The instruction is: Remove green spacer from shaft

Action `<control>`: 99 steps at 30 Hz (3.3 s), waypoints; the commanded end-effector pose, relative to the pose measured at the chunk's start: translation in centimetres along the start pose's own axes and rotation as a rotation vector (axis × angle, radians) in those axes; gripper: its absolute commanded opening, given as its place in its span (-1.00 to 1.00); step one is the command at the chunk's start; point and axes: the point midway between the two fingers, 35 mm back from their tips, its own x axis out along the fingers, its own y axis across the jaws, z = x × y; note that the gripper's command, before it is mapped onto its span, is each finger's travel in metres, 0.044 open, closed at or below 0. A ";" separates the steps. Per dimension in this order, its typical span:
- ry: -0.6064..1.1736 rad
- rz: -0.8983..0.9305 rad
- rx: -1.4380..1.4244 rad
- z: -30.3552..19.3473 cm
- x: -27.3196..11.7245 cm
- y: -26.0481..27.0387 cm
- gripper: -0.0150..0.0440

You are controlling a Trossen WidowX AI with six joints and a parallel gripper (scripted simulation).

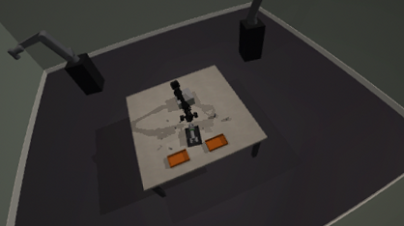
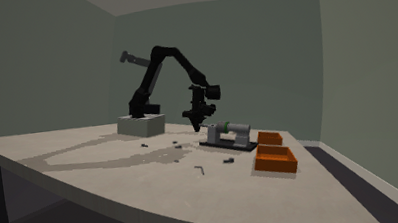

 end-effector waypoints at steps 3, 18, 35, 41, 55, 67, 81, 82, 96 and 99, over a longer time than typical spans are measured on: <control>0.002 -0.001 0.002 -0.1 0.0 0.0 -0.49; 0.003 -0.001 0.002 -0.3 0.0 0.0 -0.49; 0.003 -0.001 0.002 -0.6 0.0 0.0 -0.49; 0.003 -0.001 0.002 -0.6 0.0 0.0 -0.49; 0.003 -0.001 0.002 -0.8 0.0 0.0 -0.49; 0.001 0.000 0.000 -0.8 0.0 0.0 -0.49; 0.003 -0.001 0.002 -0.5 0.0 0.0 -0.49; 0.003 -0.001 0.002 -0.4 0.0 0.0 -0.49; 0.002 -0.001 0.002 0.1 -0.1 0.0 -0.49; 0.002 -0.001 0.002 0.2 -0.1 0.0 -0.49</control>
